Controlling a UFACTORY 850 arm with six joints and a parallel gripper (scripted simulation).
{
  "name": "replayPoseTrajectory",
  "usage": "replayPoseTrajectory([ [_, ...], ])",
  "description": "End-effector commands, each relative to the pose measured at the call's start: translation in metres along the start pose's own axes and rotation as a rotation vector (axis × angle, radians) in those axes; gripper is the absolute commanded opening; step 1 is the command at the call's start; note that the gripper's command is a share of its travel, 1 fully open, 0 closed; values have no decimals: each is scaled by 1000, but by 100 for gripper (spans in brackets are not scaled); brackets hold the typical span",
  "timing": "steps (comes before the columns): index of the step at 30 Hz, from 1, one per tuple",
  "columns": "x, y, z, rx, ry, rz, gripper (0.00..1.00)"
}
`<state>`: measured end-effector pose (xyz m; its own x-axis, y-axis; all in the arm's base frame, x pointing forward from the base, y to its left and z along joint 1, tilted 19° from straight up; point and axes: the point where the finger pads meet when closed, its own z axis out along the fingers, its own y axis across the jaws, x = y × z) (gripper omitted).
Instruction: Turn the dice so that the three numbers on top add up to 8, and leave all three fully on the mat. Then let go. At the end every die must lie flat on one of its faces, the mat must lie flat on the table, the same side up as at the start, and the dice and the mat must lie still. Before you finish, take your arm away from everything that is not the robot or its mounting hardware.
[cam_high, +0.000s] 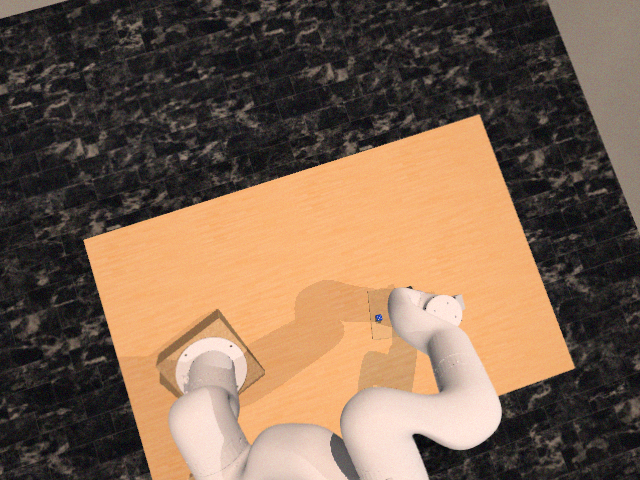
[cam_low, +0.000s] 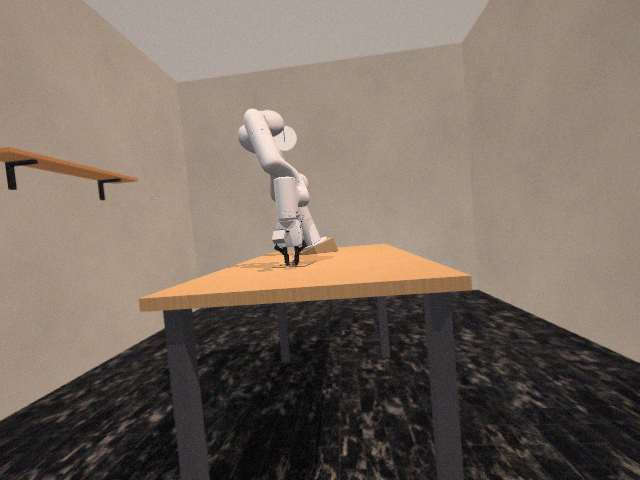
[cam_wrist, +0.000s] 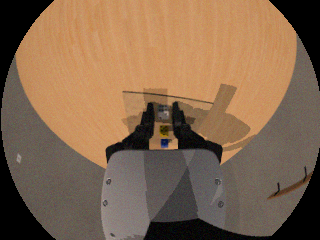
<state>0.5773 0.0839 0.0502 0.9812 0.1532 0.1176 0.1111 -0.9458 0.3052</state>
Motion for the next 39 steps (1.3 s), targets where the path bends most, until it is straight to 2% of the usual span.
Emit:
replayPoseTrajectory([
  [1,1,0,-1,0,2,0,31],
  [11,1,0,-1,0,2,0,31],
  [15,1,0,-8,0,2,0,31],
  [19,1,0,-22,0,2,0,31],
  [26,1,0,-59,0,2,0,31],
  [28,1,0,-59,0,2,0,31],
  [34,1,0,-85,0,2,0,31],
  [39,1,0,-91,0,2,0,31],
])
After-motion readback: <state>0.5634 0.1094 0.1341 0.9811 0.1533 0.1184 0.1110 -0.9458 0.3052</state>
